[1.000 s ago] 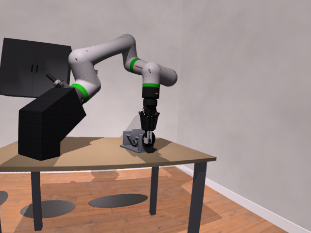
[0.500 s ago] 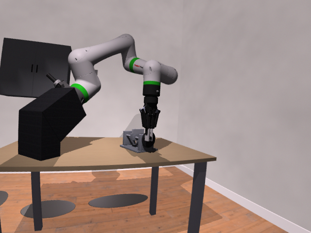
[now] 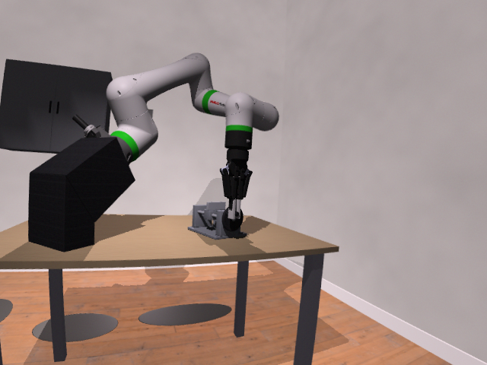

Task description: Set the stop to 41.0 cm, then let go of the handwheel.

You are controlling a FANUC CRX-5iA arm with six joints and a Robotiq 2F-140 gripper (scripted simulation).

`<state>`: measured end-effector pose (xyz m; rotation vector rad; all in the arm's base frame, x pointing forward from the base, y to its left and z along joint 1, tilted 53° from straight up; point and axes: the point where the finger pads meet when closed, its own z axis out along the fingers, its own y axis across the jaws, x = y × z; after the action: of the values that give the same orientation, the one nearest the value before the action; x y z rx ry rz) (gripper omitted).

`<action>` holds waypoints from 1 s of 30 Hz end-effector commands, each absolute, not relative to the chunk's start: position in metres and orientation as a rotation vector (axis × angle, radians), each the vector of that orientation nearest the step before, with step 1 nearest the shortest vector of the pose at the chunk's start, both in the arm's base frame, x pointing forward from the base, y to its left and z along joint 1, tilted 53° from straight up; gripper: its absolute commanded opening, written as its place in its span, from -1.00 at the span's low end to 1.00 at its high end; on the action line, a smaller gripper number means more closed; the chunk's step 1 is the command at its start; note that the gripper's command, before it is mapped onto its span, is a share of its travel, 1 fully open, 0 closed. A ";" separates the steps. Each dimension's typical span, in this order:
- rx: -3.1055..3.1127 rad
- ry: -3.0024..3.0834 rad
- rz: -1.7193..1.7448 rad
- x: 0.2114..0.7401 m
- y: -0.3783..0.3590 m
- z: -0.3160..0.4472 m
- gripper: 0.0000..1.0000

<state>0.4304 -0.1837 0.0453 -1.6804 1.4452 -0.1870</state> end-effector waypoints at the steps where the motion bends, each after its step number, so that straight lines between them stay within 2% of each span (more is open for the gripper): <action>1: -1.680 1.445 -0.188 0.431 -0.185 0.047 -0.92; 30: -1.680 1.445 -0.188 0.431 -0.186 0.050 -0.92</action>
<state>0.4312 -0.1857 0.0502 -1.6804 1.4452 -0.1870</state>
